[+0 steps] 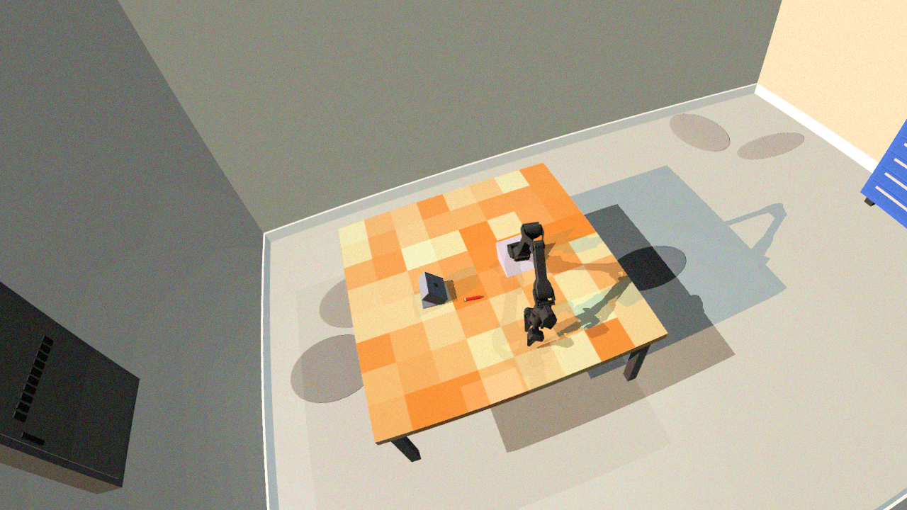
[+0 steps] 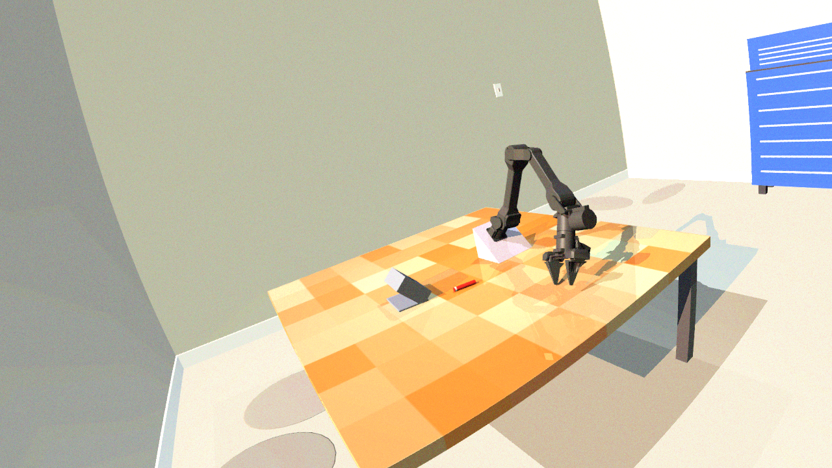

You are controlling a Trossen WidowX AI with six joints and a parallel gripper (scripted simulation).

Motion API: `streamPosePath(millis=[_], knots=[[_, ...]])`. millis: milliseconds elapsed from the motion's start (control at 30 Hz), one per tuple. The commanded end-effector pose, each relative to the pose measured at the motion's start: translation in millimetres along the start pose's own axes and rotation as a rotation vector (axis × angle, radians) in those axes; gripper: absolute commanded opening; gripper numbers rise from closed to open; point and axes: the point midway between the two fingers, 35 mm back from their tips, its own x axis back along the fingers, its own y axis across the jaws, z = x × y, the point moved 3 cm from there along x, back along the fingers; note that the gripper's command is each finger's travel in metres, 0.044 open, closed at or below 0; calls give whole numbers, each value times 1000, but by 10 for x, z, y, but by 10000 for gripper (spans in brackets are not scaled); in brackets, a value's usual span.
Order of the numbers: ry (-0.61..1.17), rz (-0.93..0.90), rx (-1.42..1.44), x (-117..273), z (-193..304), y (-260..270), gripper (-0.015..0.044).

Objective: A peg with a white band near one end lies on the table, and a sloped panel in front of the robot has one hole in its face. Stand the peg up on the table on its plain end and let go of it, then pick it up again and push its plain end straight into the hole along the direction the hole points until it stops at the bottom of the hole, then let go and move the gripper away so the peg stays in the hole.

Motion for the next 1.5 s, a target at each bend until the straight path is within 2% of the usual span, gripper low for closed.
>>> streamPosePath(millis=[0,867,1467], knots=[[15,-20,-52,-57,116,-3,440],[151,-212,-444,-334,985,295,440],[259,-370,-874,-438,1566,690,440]])
